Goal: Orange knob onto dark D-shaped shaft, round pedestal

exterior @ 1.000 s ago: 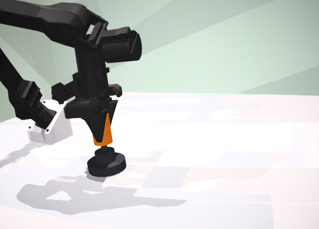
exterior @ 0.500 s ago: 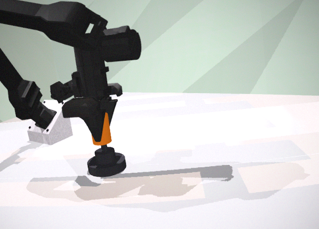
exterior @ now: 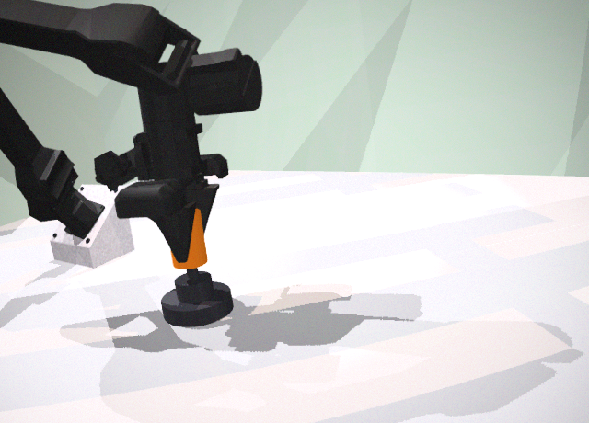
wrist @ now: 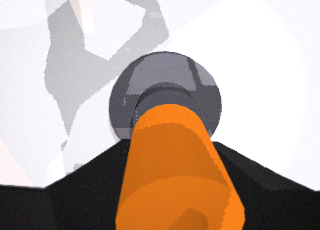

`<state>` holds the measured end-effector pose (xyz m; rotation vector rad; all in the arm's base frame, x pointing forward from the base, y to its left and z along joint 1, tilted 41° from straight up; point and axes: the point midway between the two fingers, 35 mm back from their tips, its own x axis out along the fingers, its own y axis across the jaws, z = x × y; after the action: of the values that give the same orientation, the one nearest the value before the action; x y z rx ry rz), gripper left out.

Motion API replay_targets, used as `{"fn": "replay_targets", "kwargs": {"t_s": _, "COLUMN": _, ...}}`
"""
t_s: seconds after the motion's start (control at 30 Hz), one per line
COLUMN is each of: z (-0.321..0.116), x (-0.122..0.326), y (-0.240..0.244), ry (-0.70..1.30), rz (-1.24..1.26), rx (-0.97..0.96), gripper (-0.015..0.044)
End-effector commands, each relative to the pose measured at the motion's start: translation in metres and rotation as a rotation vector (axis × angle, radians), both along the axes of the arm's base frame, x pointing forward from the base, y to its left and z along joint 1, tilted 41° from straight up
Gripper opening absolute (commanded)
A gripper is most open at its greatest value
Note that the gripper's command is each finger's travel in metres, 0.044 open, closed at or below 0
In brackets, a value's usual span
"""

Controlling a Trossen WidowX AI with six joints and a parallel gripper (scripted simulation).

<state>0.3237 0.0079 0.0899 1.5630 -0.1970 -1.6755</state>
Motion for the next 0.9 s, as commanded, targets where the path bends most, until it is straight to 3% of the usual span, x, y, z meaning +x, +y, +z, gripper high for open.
{"fn": "replay_targets", "kwargs": {"t_s": 0.0, "z": 0.0002, "x": -0.0009, "y": 0.0010, "ry": -0.006, "rz": 0.000, "rx": 0.002, "gripper": 0.0000}}
{"fn": "replay_targets", "kwargs": {"t_s": 0.87, "z": -0.0063, "x": 0.0000, "y": -0.0053, "ry": -0.004, "rz": 0.002, "rx": 0.001, "gripper": 0.0000}}
